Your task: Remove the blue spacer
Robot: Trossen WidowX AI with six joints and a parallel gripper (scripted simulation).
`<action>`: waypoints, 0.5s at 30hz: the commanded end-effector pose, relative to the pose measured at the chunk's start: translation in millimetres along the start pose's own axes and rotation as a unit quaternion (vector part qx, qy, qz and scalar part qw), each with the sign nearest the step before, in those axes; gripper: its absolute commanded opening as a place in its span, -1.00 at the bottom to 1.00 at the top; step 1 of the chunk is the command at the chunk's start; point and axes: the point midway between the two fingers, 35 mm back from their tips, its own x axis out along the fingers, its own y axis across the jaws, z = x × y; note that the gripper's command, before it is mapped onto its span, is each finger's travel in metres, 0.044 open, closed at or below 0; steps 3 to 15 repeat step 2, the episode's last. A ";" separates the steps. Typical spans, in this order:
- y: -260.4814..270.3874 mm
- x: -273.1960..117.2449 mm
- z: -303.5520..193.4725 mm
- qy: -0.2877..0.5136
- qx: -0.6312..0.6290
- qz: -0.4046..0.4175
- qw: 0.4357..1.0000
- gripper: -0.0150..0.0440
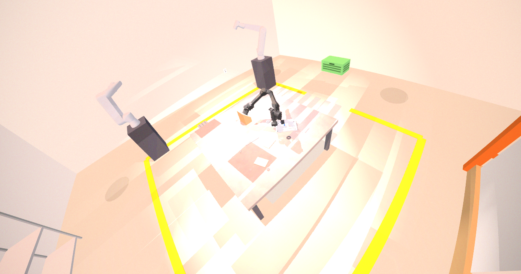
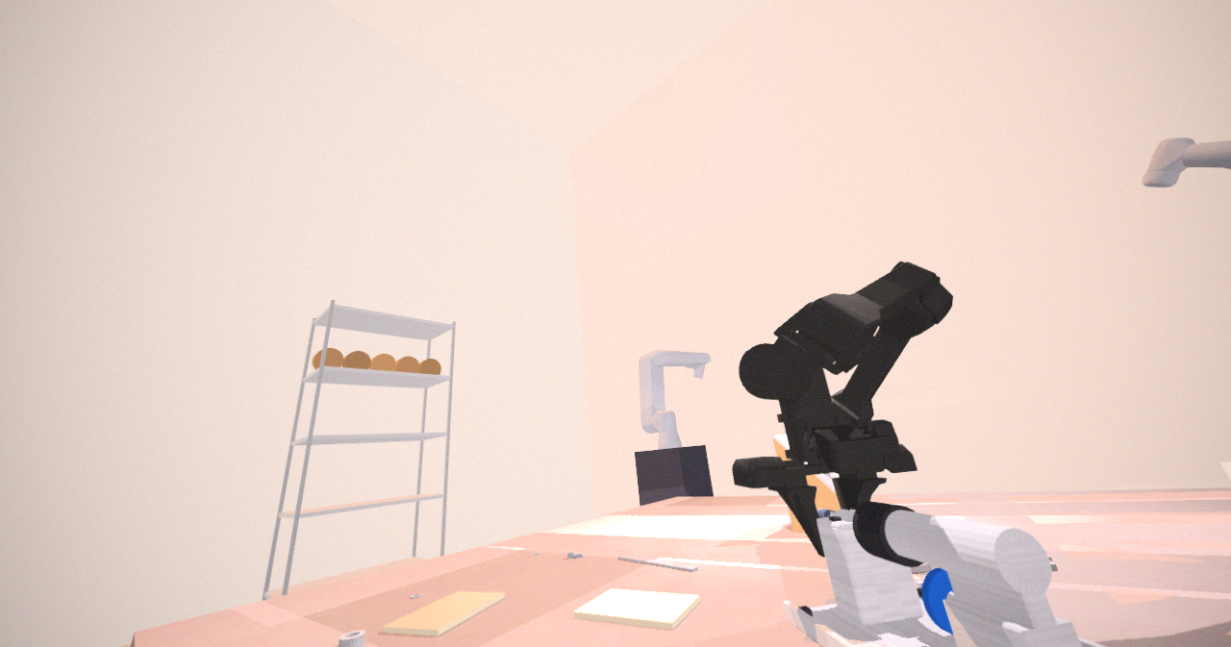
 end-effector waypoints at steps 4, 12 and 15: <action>-0.1 -0.1 -0.2 0.000 0.000 0.000 1.000 0.58; -0.1 -0.1 -0.2 0.000 0.000 0.000 1.000 0.58; -0.1 -0.1 -0.2 0.000 0.000 0.000 1.000 0.58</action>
